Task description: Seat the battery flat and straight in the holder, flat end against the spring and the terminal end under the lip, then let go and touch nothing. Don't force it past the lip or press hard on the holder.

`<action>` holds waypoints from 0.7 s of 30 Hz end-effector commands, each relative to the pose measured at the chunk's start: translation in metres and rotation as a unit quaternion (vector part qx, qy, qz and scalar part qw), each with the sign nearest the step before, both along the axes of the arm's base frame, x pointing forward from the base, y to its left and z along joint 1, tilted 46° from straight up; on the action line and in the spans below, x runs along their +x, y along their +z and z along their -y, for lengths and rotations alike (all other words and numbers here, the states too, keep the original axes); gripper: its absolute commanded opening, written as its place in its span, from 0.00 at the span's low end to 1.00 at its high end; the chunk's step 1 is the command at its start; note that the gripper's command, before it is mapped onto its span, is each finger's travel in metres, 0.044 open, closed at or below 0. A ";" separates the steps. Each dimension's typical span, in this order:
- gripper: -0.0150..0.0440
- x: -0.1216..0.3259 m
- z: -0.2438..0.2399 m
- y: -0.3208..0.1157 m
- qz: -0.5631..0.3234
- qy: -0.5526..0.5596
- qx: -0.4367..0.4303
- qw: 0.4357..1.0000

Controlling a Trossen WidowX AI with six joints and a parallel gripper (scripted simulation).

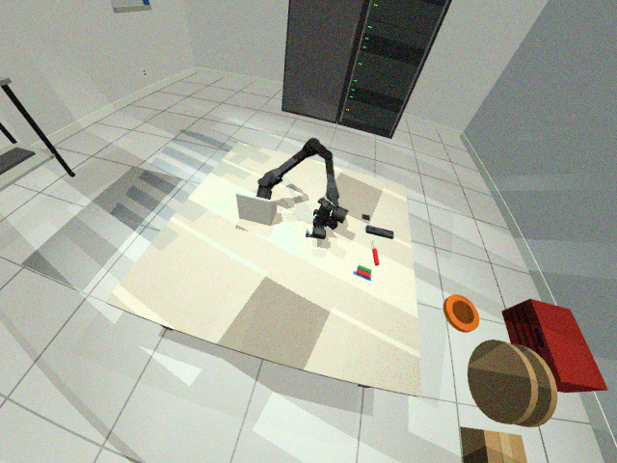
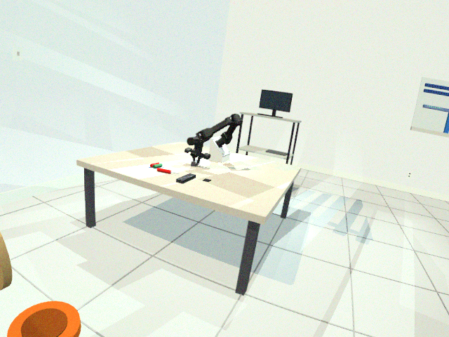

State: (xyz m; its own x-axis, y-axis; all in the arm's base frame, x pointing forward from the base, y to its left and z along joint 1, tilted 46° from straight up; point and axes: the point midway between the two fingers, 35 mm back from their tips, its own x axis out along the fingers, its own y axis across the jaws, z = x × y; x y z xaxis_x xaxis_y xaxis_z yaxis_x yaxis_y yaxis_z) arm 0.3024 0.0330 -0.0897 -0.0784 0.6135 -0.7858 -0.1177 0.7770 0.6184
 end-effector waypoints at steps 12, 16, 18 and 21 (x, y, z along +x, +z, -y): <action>0.38 0.010 0.000 0.002 -0.002 0.001 0.000 1.000; 0.38 0.012 0.000 0.003 -0.002 0.002 0.000 1.000; 0.38 0.013 0.000 0.003 -0.003 0.002 0.000 1.000; 0.38 0.012 0.000 0.003 -0.004 0.003 0.000 1.000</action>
